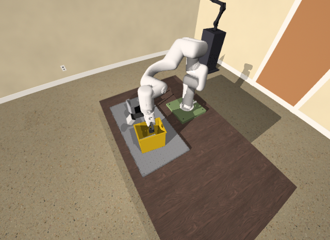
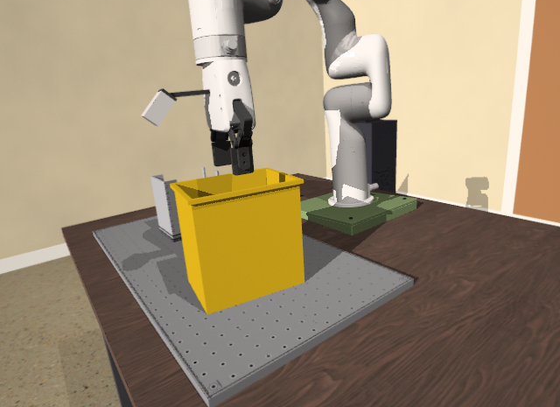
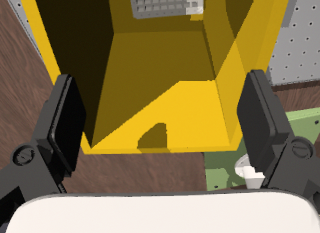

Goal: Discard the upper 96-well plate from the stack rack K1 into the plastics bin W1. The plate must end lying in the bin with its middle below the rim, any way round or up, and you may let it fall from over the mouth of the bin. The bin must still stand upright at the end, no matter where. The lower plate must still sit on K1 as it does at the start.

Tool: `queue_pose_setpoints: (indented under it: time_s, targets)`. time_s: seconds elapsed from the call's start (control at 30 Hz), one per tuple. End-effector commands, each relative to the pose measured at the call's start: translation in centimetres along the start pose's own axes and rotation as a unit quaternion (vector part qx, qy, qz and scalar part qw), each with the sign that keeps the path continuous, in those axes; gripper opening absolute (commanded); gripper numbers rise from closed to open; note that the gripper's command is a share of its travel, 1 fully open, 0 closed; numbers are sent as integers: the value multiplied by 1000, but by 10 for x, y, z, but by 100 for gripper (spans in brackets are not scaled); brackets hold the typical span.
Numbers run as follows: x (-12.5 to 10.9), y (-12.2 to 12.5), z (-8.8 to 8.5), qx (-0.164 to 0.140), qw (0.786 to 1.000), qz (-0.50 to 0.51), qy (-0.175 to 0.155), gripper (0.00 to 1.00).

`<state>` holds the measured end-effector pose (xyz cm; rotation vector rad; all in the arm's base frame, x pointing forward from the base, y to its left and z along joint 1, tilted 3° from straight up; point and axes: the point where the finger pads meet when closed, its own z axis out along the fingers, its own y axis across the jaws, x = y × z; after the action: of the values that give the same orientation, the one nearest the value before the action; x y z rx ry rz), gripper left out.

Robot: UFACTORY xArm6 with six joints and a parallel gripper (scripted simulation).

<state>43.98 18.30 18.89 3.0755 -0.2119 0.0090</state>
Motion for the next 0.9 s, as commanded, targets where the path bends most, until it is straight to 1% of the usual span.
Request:
queue_pose_setpoints:
  time_s: [0.0, 0.23, 0.3, 0.53, 0.87]
  targets:
    - [1, -1, -4, 1, 1000, 0, 2, 100]
    - [1, 0, -23, 1, 1000, 0, 2, 100]
    - [1, 0, -23, 1, 1000, 0, 2, 100]
    - [1, 0, -42, 1, 1000, 0, 2, 100]
    - [1, 0, -42, 1, 1000, 0, 2, 100]
